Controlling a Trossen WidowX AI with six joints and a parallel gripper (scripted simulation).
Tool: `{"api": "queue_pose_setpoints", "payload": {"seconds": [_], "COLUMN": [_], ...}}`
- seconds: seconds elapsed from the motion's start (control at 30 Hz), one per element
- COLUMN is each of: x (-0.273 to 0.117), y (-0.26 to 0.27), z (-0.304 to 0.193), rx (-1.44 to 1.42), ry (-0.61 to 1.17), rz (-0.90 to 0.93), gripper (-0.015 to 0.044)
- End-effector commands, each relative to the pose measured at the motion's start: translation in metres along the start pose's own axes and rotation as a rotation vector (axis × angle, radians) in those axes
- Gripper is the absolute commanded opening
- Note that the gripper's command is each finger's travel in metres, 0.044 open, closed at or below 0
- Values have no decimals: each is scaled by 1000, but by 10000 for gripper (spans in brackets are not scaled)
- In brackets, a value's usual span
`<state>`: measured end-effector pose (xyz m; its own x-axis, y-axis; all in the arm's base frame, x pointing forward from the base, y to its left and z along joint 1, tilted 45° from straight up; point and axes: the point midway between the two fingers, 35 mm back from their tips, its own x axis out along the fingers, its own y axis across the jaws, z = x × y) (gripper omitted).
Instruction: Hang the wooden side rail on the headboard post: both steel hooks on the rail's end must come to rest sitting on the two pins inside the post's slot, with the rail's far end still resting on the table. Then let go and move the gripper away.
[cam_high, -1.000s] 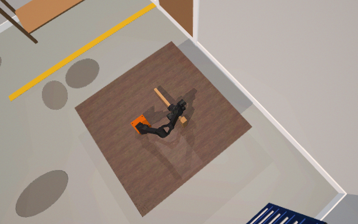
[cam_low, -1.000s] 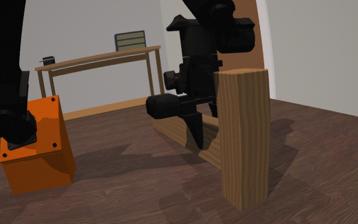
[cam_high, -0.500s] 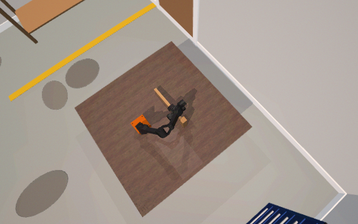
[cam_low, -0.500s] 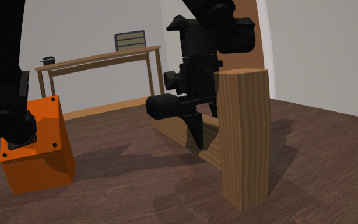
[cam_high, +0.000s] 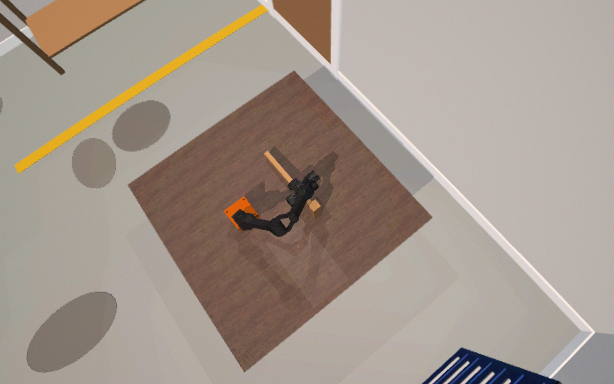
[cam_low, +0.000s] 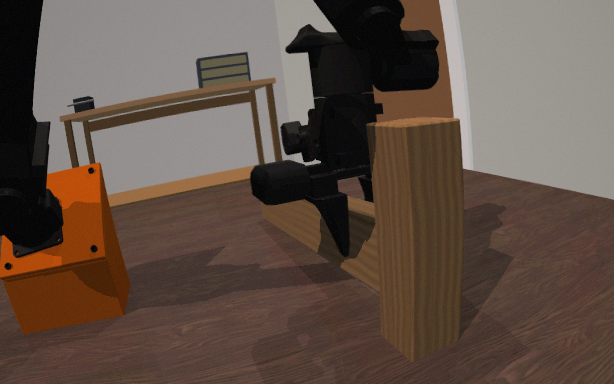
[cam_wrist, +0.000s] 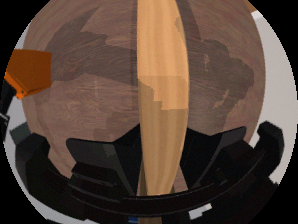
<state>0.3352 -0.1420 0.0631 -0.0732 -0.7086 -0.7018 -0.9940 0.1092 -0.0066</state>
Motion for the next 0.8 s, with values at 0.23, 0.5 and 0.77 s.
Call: {"api": "queue_pose_setpoints", "payload": {"seconds": [0.23,0.5,0.77], "x": [-3,-3,-3], "y": [-2,-2,-1], "z": [-1,-2,-3], "rx": [-3,-3,-3], "ry": [-2,-2,-2], "rz": [-8,-8,-8], "gripper": [0,0,0]}}
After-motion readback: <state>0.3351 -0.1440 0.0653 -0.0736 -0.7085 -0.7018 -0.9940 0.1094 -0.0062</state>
